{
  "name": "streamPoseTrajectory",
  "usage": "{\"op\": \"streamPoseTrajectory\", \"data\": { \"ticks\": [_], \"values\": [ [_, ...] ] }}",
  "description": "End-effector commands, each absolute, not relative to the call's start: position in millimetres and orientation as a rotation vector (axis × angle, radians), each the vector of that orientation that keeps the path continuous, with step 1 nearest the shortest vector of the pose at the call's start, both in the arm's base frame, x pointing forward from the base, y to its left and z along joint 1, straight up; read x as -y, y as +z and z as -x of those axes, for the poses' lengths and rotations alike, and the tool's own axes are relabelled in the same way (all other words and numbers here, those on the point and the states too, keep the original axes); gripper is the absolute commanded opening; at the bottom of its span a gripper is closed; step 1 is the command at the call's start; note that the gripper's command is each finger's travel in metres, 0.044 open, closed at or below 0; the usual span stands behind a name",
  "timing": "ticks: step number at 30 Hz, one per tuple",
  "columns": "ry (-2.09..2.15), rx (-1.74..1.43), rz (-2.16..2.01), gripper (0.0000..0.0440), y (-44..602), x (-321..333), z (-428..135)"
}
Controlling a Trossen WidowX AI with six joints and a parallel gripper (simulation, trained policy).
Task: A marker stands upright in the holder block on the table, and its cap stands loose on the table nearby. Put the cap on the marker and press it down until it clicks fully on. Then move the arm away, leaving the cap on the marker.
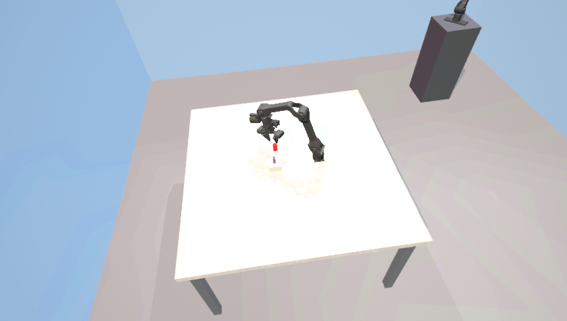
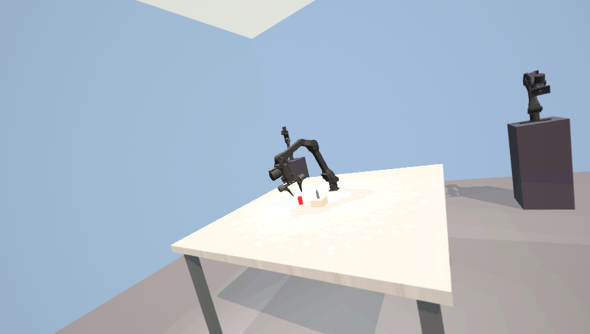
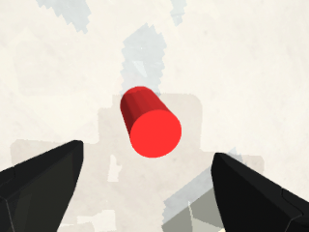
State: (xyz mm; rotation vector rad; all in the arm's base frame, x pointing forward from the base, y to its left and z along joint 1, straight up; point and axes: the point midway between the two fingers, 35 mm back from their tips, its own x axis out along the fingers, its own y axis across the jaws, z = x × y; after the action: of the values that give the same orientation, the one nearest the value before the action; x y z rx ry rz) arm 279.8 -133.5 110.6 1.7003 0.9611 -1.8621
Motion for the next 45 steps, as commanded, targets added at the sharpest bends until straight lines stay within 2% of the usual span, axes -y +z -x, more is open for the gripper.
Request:
{"op": "streamPoseTrajectory", "data": {
  "ticks": [1, 19, 21, 25, 27, 45],
  "values": [
    [-1.863, -0.982, -1.676, 0.0280, 100.6, 130.8, -277.8],
    [-1.830, -1.053, -1.586, 0.0230, 59.9, 125.0, -269.1],
    [-1.823, -1.051, -1.578, 0.0204, 59.1, 125.1, -268.7],
    [-1.799, -1.027, -1.569, 0.0101, 65.2, 126.6, -270.8],
    [-1.780, -1.009, -1.573, 0.0086, 70.6, 127.4, -273.6],
    [-1.611, -0.922, -1.573, 0.0095, 130.7, 99.7, -304.9]
  ]
}}
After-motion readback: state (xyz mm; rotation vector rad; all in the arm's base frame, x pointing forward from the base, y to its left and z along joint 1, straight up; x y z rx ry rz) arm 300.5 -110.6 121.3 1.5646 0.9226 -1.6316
